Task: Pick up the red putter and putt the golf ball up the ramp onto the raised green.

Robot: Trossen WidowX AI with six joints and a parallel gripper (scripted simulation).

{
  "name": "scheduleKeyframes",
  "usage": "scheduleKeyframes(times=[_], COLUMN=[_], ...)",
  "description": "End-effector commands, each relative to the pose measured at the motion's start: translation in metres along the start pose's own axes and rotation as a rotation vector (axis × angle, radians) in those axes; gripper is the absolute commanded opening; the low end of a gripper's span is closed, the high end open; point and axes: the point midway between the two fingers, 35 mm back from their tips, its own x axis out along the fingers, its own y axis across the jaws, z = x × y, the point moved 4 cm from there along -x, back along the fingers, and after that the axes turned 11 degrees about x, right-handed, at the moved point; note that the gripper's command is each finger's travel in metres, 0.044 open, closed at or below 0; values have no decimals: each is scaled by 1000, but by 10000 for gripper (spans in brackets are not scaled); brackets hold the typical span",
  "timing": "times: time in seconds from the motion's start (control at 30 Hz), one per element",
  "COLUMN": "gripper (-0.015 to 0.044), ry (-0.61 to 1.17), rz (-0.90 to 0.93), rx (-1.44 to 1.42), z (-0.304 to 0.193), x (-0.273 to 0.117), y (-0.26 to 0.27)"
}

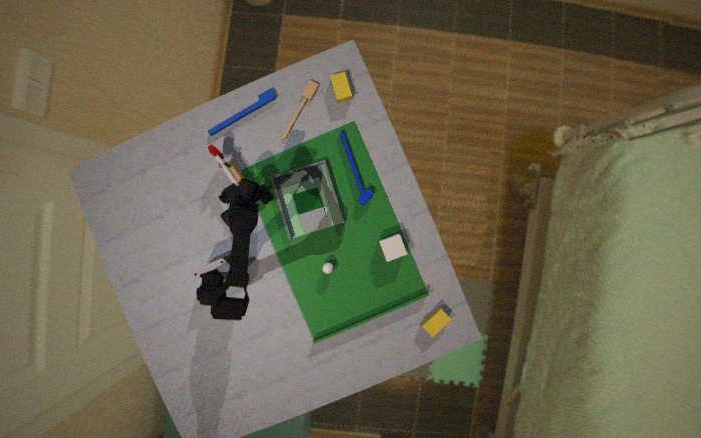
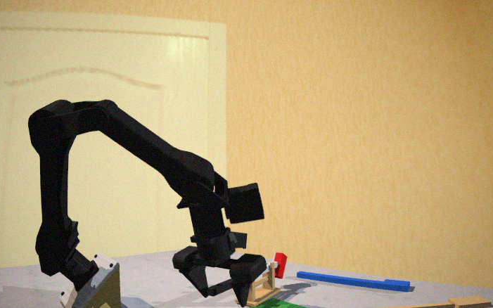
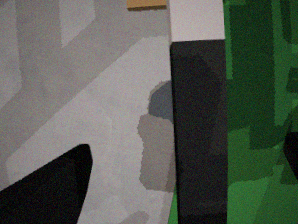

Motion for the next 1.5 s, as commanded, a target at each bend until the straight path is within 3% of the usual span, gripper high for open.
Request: scheduleKeyframes(times=[0.0, 0.5, 0.8, 1.3, 1.47], gripper=[414, 20, 0, 0, 0], ry=[0, 0, -1, -3, -3], rz=[0, 0, 0, 3, 3], rx=[0, 0, 0, -1, -1], z=[0, 0, 2, 25, 26], x=[0, 0, -5, -92, -96], y=[0, 0, -1, 5, 6])
